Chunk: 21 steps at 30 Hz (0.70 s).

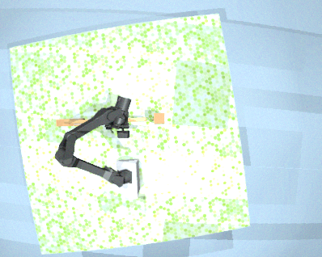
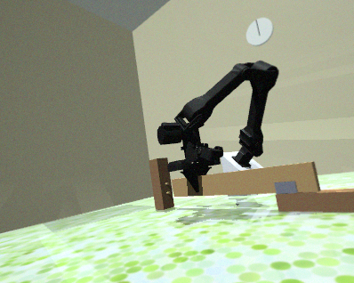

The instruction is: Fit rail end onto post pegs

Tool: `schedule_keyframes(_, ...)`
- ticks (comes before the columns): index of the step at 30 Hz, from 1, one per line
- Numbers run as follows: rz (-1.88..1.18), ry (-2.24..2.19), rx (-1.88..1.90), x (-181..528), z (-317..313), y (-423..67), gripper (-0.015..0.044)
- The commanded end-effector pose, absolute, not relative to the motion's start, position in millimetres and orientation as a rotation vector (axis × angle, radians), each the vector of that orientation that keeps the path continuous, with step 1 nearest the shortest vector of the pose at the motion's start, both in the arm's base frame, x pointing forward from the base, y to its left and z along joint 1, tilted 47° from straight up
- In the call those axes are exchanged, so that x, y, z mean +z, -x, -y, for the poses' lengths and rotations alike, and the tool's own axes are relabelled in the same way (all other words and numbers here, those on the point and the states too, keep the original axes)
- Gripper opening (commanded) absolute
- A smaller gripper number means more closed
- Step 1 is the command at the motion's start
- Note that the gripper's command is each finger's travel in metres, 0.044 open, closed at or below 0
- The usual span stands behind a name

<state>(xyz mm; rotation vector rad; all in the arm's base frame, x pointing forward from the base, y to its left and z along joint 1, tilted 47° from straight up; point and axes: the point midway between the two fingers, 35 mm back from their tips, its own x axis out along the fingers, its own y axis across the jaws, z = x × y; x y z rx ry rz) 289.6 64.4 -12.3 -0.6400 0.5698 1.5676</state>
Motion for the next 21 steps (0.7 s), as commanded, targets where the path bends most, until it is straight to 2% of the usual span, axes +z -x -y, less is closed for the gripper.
schedule_keyframes(1,-0.568,0.638,1.565,-13.0,-63.6,-289.9,0.0)
schedule_keyframes(21,-0.569,0.638,1.565,-16.0,-58.3,-290.4,0.0)
